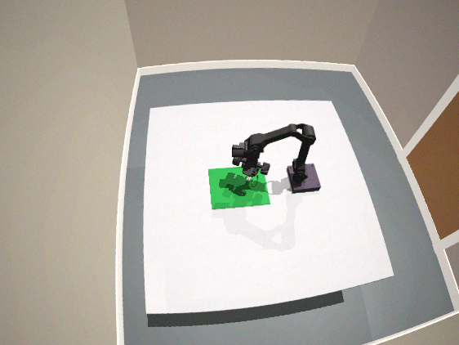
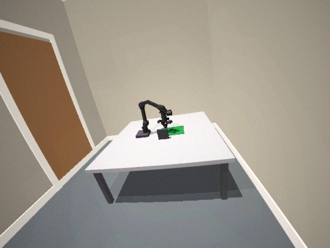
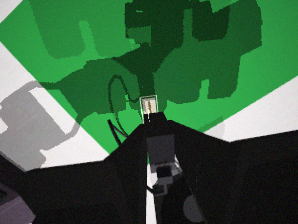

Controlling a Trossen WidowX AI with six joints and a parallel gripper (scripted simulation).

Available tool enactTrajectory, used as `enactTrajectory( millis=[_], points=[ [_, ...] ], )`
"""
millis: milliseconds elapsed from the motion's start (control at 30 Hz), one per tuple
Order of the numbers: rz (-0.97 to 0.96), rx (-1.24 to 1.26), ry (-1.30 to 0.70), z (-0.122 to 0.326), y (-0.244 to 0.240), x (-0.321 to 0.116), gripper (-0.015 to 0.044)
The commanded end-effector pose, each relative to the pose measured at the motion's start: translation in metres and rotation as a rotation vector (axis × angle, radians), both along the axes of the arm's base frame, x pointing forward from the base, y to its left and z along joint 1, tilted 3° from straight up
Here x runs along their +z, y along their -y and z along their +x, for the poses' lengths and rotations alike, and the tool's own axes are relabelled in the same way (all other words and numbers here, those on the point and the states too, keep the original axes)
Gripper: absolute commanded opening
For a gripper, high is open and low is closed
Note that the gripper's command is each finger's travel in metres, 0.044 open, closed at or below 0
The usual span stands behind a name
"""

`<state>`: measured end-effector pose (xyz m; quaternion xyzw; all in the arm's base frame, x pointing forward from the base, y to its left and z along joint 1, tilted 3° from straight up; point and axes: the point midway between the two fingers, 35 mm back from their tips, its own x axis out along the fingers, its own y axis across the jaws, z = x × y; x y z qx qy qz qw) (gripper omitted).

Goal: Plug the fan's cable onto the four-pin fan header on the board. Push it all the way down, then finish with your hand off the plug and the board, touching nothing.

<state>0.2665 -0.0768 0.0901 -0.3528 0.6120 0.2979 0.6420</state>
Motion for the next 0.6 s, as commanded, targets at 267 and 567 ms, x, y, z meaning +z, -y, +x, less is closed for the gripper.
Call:
enactTrajectory(
  millis=[267, 567],
  points=[
    [0.002, -0.006, 0.000, 0.002, 0.000, -0.022, 0.0000],
    [0.002, -0.006, 0.000, 0.002, 0.000, -0.022, 0.0000]
  ],
)
